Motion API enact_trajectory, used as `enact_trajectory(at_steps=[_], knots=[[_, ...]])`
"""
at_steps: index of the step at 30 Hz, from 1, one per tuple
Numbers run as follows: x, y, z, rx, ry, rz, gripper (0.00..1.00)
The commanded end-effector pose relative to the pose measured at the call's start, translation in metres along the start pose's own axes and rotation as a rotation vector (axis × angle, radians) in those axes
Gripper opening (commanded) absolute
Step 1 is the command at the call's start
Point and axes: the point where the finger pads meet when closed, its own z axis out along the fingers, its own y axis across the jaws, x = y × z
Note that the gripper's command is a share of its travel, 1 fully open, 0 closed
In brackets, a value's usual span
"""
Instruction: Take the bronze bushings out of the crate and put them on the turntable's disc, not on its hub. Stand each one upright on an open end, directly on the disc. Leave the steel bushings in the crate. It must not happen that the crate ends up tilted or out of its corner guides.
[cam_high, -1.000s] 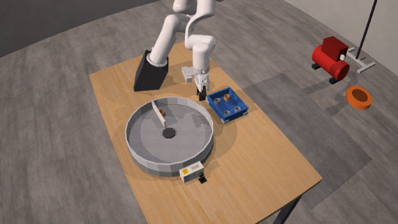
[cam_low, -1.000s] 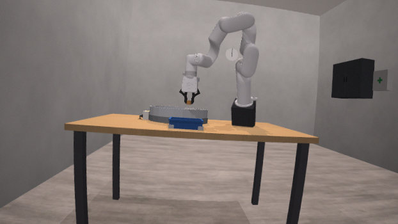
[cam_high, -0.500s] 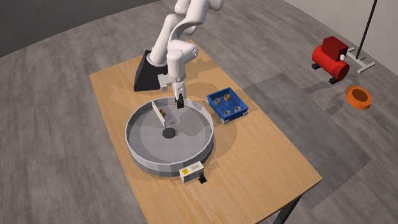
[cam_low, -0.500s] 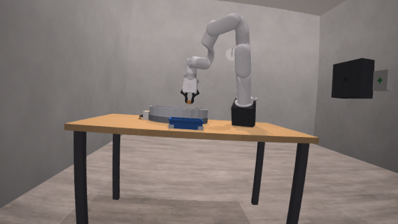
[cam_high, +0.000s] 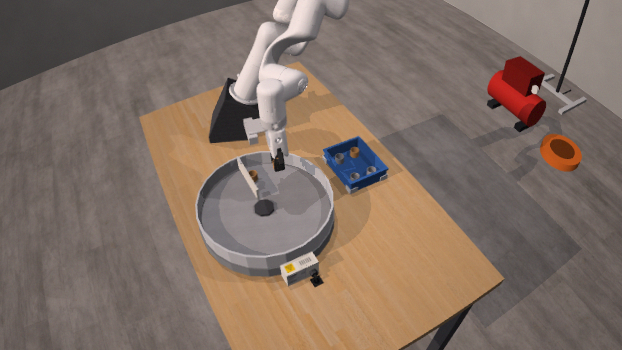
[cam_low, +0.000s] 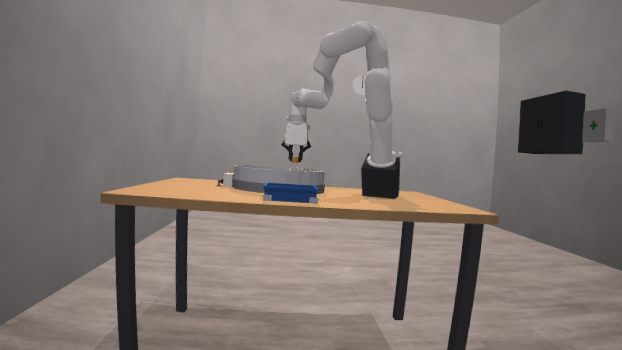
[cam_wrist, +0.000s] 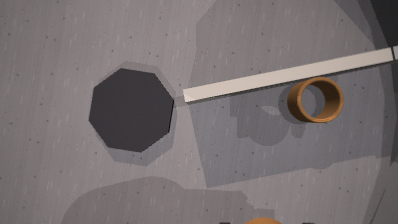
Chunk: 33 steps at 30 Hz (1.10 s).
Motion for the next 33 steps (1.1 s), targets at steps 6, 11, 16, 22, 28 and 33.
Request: enact_trajectory(at_steps=[6, 11, 16, 22, 28, 33], knots=[[0.001, -0.001, 0.02, 0.003, 0.001, 0.0, 0.0], [0.001, -0.001, 0.025, 0.003, 0.001, 0.0, 0.0], [0.001, -0.001, 0.025, 0.003, 0.001, 0.0, 0.0], [0.001, -0.001, 0.025, 0.003, 0.001, 0.0, 0.0], [0.001, -0.001, 0.027, 0.003, 0.001, 0.0, 0.0], [0.001, -0.001, 0.032, 0.003, 0.001, 0.0, 0.0]])
